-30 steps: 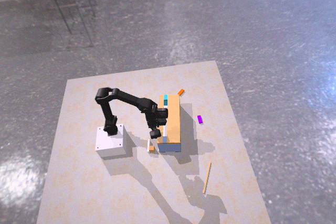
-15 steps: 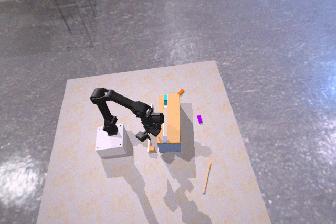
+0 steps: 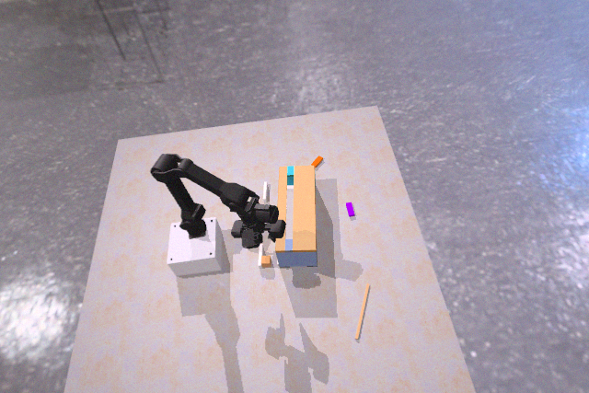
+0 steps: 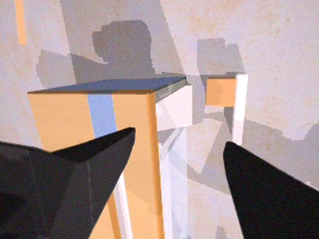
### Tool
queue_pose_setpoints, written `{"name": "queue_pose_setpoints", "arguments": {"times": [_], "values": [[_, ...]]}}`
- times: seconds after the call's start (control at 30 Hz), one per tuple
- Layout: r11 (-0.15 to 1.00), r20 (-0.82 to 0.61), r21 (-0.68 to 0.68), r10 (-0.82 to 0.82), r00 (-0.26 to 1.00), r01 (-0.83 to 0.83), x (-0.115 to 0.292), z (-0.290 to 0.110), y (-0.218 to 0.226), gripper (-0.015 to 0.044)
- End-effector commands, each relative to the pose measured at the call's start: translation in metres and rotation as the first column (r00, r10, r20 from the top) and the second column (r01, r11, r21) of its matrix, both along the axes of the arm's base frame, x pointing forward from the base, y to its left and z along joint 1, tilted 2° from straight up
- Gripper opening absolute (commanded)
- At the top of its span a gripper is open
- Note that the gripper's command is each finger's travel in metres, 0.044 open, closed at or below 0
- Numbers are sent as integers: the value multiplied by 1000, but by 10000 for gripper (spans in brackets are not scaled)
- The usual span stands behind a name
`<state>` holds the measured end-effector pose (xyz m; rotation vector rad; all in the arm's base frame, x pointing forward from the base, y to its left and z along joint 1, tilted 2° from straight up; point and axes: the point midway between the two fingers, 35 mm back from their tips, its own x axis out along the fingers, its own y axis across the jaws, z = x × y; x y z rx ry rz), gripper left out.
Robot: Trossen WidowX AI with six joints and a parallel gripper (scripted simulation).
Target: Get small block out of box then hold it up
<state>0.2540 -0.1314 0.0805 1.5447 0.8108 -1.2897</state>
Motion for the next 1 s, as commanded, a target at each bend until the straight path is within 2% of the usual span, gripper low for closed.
{"name": "queue_pose_setpoints", "arguments": {"times": [0.0,0.2,0.27,0.83,0.97], "values": [[607,46,326,-776,629,725,-8,9,-8,285],[257,-58,441,-948,313,860,-13,11,-11,285],[182,-85,458,-965,247,870,-13,11,-11,285],[177,-87,459,-966,242,871,-13,8,-12,285],[177,-87,459,-966,242,871,-10,-47,-13,285]]}}
